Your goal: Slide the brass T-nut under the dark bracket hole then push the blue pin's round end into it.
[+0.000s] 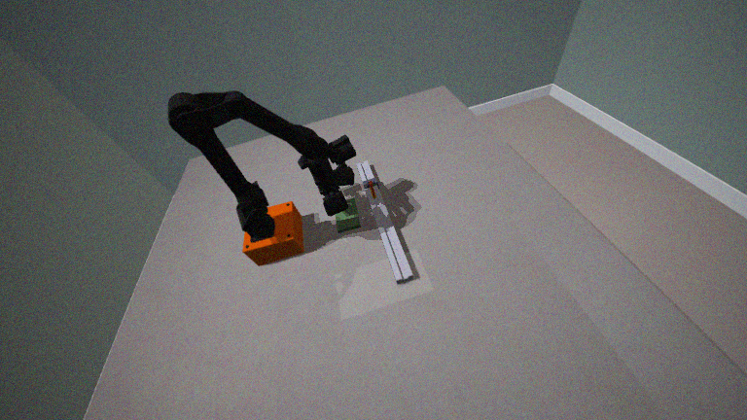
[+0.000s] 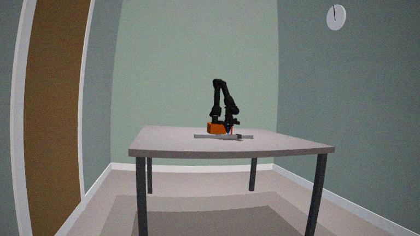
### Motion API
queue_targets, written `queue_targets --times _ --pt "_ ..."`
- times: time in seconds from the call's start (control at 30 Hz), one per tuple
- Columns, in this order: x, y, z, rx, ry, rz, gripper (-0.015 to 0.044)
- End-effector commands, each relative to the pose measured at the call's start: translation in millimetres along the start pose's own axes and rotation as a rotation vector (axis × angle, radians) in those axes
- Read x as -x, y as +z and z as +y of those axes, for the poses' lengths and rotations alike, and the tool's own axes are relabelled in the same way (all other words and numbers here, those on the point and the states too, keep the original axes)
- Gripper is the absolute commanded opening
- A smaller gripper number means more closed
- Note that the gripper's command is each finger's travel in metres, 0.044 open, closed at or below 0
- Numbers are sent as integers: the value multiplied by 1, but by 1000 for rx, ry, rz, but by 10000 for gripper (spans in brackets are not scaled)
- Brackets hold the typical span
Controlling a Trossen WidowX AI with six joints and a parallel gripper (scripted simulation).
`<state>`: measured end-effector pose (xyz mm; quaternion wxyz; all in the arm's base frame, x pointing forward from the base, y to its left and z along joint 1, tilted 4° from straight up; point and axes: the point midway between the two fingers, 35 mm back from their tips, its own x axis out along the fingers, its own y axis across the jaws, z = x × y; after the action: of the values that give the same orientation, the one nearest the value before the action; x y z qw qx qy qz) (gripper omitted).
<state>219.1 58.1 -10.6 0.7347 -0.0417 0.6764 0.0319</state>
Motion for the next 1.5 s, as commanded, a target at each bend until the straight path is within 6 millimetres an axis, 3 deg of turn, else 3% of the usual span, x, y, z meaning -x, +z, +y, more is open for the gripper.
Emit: queue_targets --times 0.0,0.17,1.1,1.47 --pt "0 0 0 2 -2 -1 -39" --pt "0 0 0 2 -2 -1 -150" --pt "22 -1 0 5 0 1 -150" --pt "54 0 1 3 -1 -1 -150"
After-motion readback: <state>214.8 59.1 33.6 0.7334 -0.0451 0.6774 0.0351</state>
